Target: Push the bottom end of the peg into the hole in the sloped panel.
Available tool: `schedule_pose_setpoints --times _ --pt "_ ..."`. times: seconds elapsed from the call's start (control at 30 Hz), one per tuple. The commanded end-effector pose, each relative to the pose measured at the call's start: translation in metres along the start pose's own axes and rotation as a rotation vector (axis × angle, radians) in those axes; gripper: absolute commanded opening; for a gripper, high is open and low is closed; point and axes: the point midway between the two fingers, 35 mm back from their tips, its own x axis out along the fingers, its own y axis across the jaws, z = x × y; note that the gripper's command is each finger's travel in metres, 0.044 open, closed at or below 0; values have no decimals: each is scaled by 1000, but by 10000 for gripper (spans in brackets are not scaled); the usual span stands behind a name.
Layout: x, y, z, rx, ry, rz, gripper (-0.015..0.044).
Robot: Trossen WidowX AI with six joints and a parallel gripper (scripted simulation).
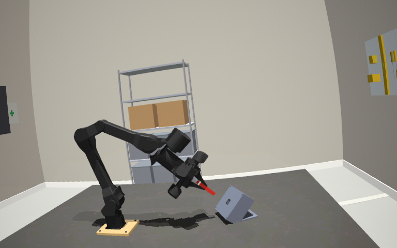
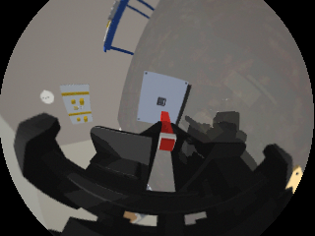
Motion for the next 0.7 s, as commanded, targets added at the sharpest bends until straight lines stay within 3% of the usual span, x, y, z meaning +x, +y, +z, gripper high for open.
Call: schedule_pose_setpoints --times 0.0,0.67 --pt "5 0 1 16 1 12 0" --pt "25 1 8 68 -17 68 0"
